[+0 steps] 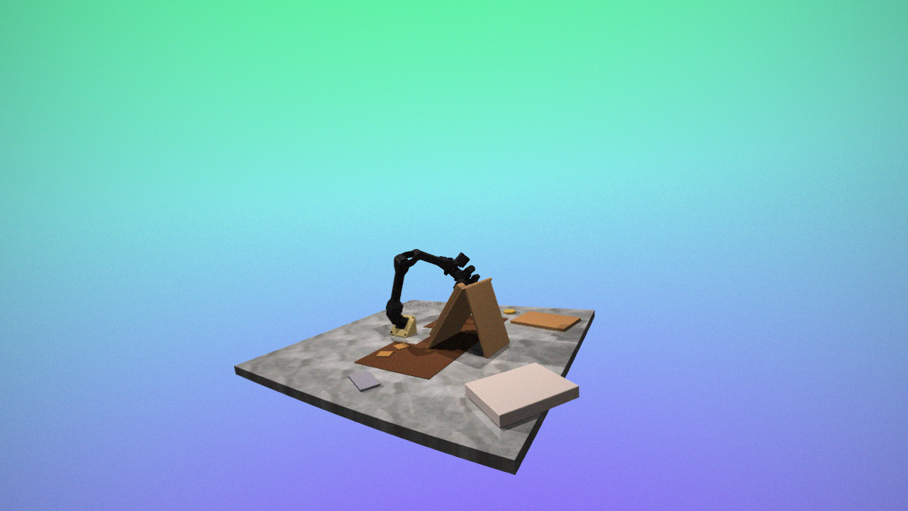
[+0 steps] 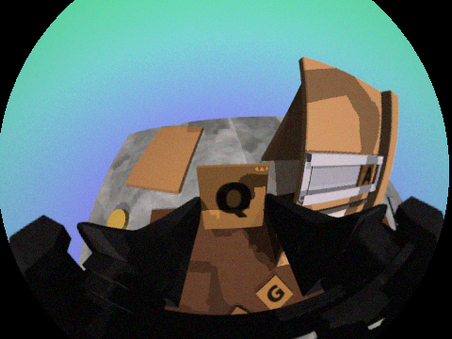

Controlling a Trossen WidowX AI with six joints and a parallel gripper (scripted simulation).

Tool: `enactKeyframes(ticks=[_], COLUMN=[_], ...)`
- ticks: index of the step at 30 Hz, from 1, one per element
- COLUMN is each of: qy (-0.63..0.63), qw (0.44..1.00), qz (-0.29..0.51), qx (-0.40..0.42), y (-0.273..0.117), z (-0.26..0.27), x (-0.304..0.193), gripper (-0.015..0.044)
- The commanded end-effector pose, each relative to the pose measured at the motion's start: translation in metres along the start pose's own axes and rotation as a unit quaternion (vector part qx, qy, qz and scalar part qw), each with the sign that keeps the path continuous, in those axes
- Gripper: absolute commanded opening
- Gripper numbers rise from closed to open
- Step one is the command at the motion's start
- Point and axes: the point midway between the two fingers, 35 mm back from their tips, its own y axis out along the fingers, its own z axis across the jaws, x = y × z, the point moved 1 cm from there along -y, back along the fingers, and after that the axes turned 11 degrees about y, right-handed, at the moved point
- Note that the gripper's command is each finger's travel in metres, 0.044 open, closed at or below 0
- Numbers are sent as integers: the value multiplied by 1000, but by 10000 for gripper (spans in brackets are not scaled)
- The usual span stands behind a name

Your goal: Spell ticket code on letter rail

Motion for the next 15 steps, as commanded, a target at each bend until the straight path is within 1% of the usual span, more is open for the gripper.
enactKeyframes(ticks=[1,6,15], qy=[-1,-1,-1], qw=[1000,1000,1000], qz=[1,-1,-1], qx=[-5,-6,-6], y=[17,37,37], z=[-2,-4,-4], x=[0,0,0], gripper=[0,0,0])
